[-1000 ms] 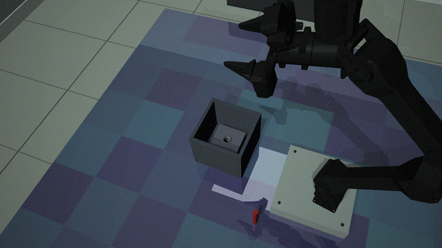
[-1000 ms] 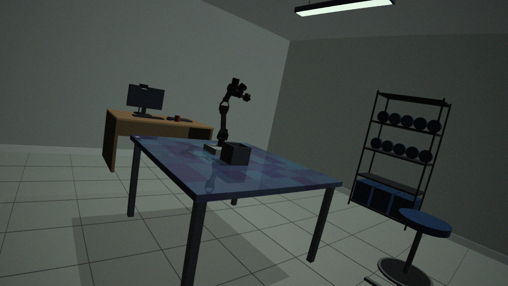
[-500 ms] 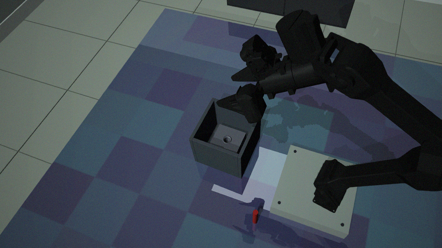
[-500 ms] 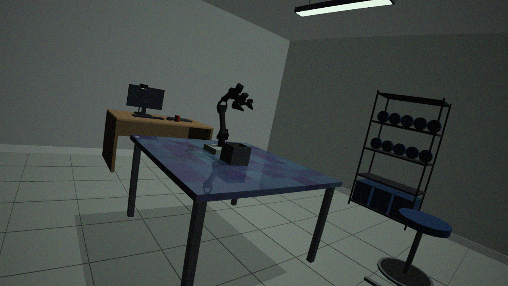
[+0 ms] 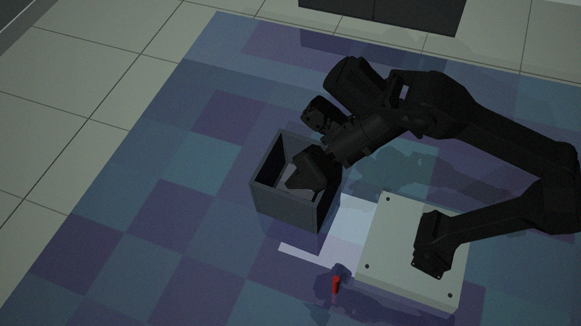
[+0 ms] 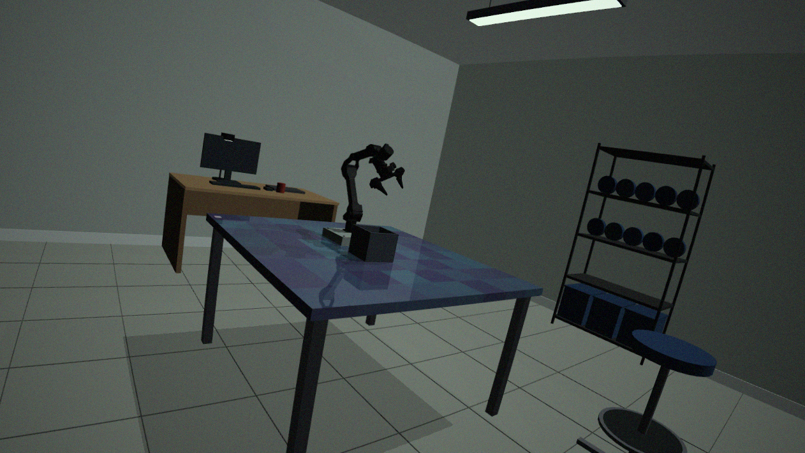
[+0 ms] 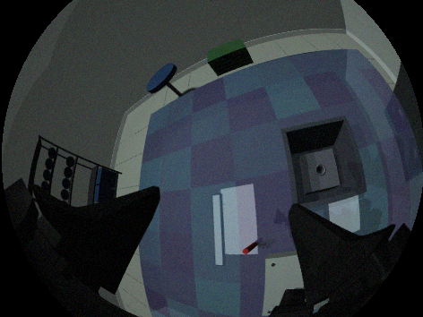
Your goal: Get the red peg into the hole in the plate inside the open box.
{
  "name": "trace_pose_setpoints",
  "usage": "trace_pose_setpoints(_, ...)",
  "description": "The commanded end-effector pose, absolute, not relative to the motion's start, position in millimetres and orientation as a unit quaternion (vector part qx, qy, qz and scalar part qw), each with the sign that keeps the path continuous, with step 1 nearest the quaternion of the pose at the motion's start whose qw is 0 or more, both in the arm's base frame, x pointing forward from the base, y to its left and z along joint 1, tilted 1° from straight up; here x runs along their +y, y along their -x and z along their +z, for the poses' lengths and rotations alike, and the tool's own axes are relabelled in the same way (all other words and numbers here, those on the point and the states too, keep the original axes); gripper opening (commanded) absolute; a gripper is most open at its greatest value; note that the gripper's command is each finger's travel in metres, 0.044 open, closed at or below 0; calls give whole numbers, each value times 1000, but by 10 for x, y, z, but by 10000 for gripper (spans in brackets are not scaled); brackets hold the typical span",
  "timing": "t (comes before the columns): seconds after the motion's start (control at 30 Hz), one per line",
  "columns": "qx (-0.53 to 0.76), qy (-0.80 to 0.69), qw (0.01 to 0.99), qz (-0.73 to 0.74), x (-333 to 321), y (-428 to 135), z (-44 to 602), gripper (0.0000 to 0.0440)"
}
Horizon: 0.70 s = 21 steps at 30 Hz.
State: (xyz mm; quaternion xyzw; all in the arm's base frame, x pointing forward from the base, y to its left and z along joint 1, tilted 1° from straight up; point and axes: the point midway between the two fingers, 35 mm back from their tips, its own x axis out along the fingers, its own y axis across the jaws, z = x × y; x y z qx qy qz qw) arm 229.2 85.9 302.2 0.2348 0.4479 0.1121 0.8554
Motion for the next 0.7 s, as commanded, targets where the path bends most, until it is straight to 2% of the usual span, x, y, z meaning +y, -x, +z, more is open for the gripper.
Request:
trace_pose_setpoints(0.0, 501, -265, 820, 86, 947, -2200, 2803, 440)
trace_pose_setpoints(0.67, 669, -346, 653, -83, 1232, -1734, 2039, 440)
